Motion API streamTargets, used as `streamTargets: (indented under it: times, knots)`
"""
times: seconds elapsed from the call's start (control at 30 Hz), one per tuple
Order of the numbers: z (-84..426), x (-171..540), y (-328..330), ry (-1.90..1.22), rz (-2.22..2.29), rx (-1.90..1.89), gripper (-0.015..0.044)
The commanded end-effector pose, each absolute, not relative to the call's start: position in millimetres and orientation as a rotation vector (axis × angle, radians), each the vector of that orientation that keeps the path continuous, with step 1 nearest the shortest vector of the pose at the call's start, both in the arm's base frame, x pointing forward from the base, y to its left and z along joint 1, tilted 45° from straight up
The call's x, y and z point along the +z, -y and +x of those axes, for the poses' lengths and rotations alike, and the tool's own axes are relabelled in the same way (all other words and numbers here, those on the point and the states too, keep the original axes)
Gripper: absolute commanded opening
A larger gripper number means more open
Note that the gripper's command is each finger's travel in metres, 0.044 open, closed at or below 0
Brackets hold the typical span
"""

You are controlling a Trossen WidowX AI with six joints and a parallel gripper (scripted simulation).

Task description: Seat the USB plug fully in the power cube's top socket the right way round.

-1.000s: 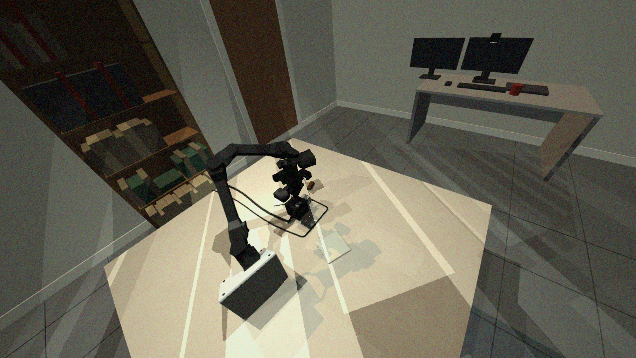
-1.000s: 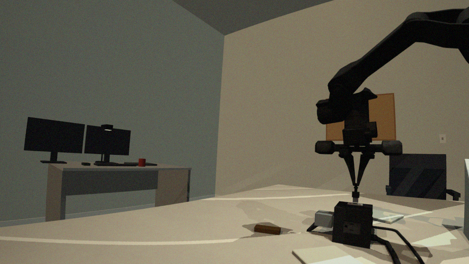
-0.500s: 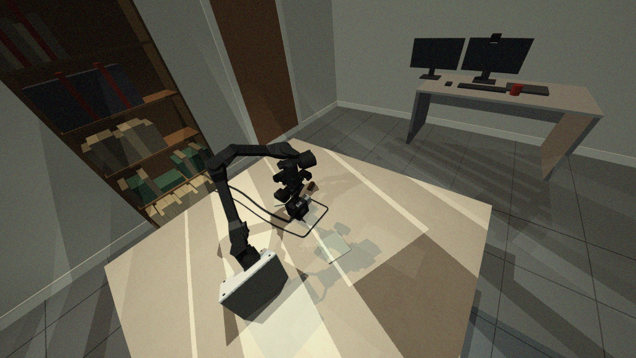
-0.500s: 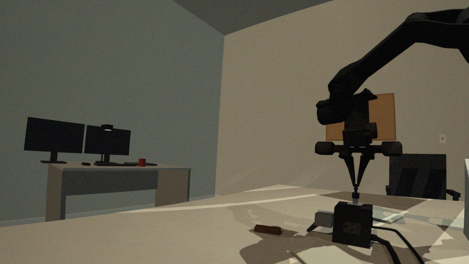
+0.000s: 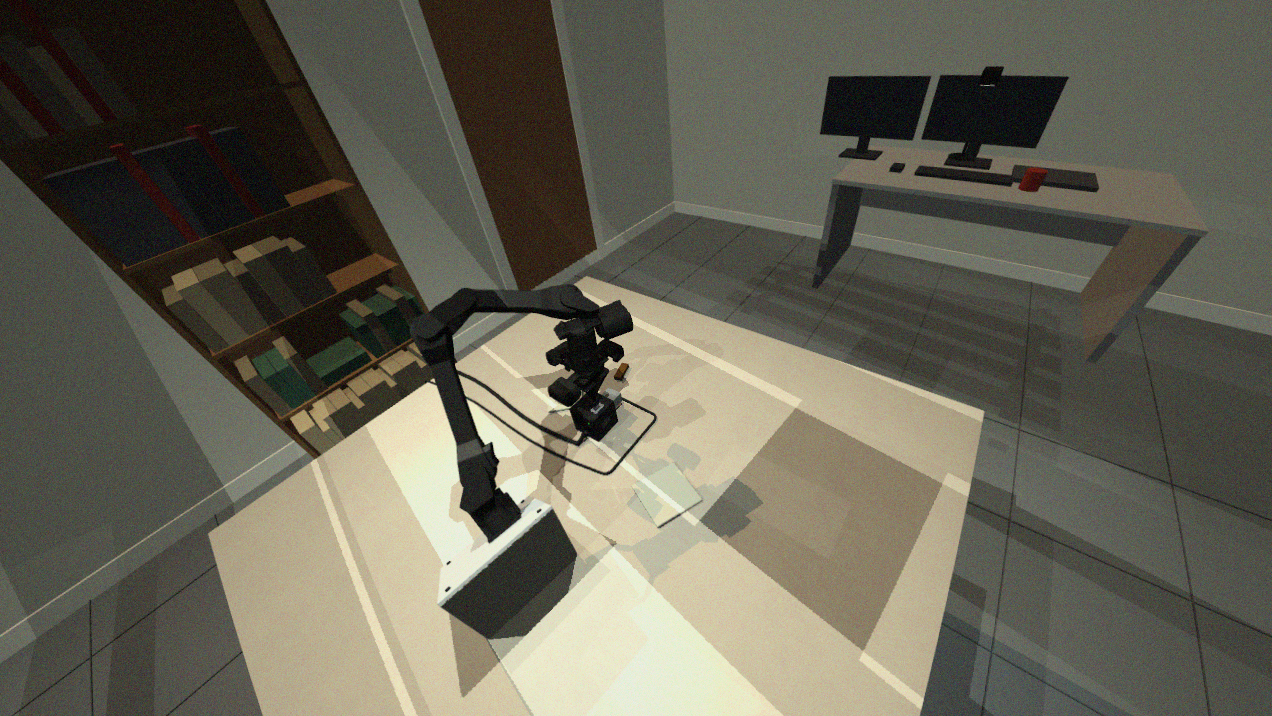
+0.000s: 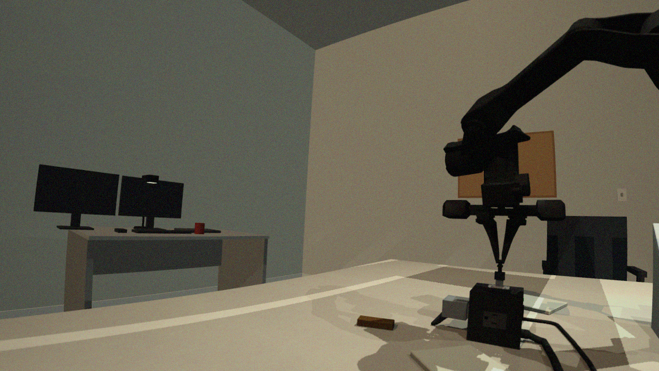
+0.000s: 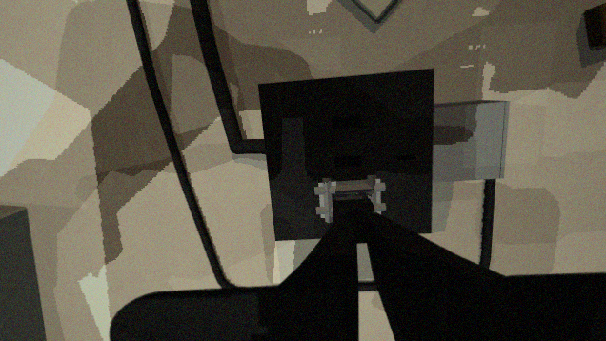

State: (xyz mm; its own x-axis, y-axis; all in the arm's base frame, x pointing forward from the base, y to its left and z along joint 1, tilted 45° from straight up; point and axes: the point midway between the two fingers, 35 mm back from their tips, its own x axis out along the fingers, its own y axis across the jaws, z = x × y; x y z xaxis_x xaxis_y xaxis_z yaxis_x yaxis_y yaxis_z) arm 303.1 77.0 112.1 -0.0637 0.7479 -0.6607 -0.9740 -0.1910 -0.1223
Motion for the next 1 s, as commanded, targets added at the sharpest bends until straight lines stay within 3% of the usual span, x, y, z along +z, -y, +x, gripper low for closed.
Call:
streamTargets:
  times: [0.0,0.97]
  knots:
    - [303.4,112.2,-77.8,-0.418,-0.713,1.629,0.0000]
    - [303.2,109.7,-80.3,-0.418,-0.713,1.629,0.0000]
